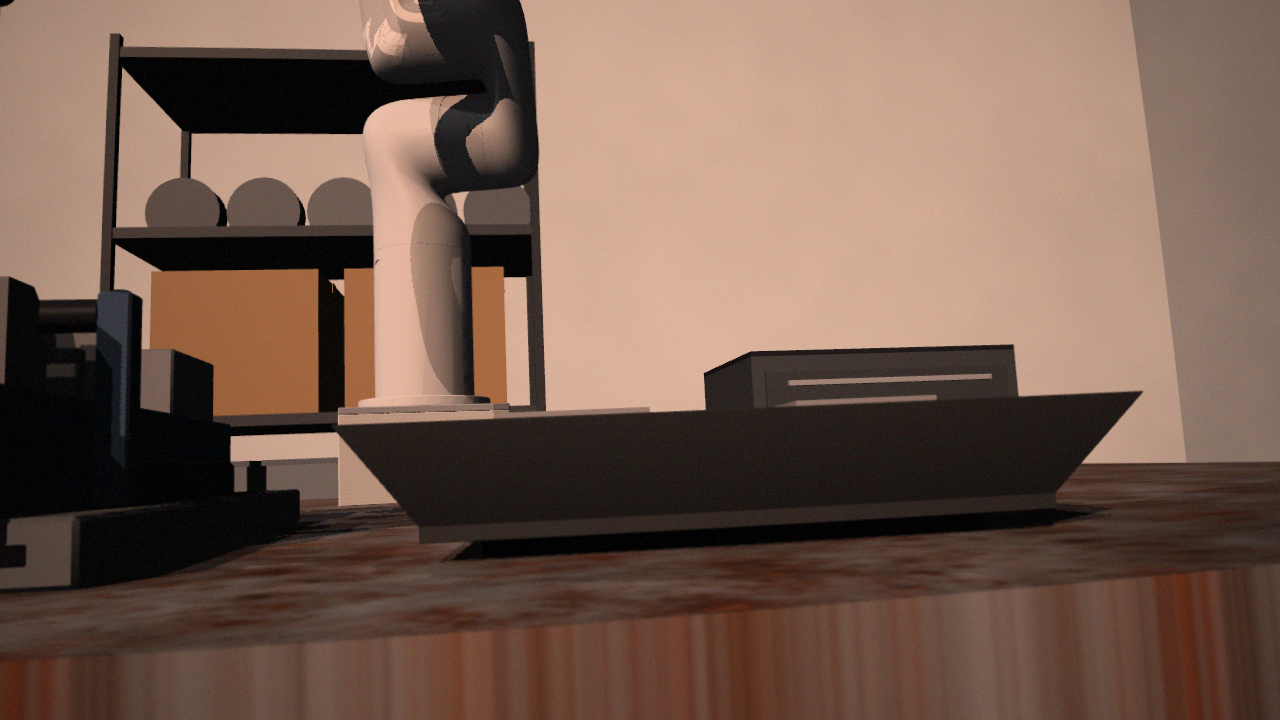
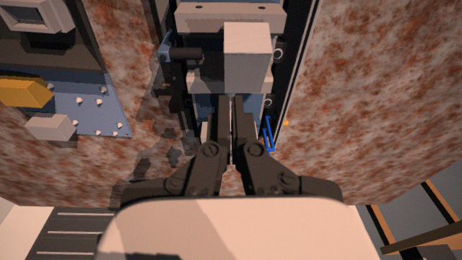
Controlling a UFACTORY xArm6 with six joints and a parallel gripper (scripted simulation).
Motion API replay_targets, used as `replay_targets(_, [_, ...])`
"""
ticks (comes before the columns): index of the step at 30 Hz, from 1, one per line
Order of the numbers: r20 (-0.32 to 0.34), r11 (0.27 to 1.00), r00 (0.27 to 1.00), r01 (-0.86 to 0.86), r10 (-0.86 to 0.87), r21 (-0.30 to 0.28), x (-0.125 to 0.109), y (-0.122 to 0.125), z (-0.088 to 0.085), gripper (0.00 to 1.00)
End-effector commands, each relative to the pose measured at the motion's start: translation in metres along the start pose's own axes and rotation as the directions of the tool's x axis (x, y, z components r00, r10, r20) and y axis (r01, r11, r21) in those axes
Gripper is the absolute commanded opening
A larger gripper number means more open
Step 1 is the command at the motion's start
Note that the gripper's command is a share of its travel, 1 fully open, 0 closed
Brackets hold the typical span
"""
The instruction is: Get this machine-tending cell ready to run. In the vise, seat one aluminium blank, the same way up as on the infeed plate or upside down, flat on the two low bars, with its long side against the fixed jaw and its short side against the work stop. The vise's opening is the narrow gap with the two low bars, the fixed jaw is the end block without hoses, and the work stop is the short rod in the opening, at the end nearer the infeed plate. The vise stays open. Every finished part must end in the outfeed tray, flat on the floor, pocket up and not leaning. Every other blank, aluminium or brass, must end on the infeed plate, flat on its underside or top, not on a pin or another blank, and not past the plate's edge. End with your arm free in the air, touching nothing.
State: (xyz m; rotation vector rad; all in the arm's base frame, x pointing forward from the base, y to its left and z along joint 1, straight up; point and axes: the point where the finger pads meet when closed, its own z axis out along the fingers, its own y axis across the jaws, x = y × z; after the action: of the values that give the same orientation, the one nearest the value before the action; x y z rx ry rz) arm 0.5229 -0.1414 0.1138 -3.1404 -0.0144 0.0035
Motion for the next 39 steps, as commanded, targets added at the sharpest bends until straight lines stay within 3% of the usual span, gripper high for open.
replay_targets(1, [-0.005,1.000,1.000,0.000,0.000,-0.001,0.001,0.002,-0.002,0.00])
replay_targets(27, [-0.005,1.000,1.000,0.000,0.000,-0.001,0.001,0.002,-0.002,0.00])
replay_targets(37, [-0.005,1.000,1.000,0.000,0.000,-0.001,0.001,0.015,-0.002,0.00])
replay_targets(38, [-0.005,1.000,1.000,0.000,0.000,-0.001,0.001,0.015,-0.002,0.69])
replay_targets(39, [-0.005,1.000,1.000,0.000,0.000,-0.001,0.001,0.015,-0.002,0.69])
